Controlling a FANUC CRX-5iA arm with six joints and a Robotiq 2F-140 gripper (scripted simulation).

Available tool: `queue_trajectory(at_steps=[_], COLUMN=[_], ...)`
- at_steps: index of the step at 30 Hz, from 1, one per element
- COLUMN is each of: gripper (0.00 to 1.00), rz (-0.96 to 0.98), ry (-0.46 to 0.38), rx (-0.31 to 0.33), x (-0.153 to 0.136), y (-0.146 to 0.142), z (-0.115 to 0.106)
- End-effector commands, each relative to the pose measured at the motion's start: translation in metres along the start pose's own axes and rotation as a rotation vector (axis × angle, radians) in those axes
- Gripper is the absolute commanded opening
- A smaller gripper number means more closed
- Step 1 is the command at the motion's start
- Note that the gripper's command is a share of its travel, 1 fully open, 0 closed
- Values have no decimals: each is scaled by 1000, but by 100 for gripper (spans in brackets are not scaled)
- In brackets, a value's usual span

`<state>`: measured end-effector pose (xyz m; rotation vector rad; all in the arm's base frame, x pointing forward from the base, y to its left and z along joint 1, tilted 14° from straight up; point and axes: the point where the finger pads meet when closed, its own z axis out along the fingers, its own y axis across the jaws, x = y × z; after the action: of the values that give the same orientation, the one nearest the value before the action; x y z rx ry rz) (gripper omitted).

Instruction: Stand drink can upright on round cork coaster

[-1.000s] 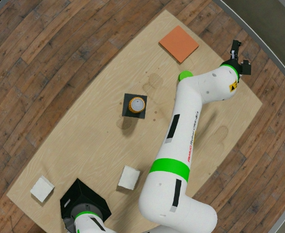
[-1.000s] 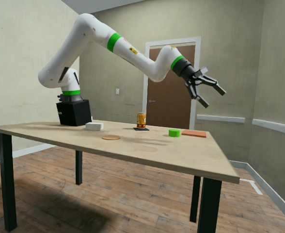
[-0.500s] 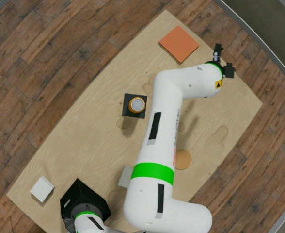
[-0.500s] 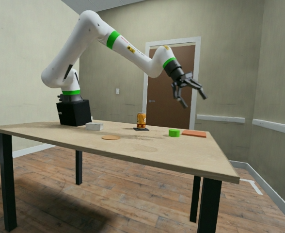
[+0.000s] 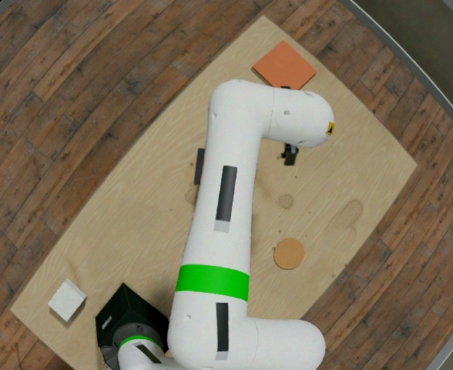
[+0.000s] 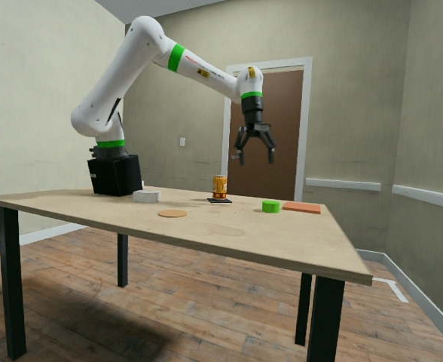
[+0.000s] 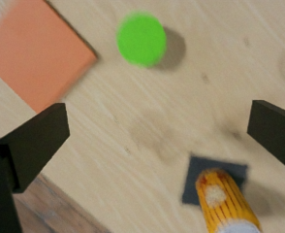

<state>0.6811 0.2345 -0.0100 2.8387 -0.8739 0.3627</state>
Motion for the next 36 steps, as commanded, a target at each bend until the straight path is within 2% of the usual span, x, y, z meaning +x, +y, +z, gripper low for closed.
queue_trajectory(at_steps=[1, 4, 6, 7, 11, 19, 21, 23, 26, 28, 36], gripper=[100, 100, 100, 100, 100, 100, 100, 100, 100, 100, 100], rz=[-2, -2, -2, -2, -2, -2, -1, -1, -1, -1, -1], ry=[-100, -100, -100, -100, -100, -100, -101, -101, -102, -103, -103], rx=[-90, -90, -90, -90, -90, -90, -90, -90, -90, -90, -90], x=[-59, -97, -97, -125, -162, -162, -164, -164, -170, -173, -173], y=[34, 52, 52, 68, 94, 94, 96, 96, 102, 104, 104], z=[-11, -17, -17, -23, -27, -26, -7, -7, 50, 69, 70])
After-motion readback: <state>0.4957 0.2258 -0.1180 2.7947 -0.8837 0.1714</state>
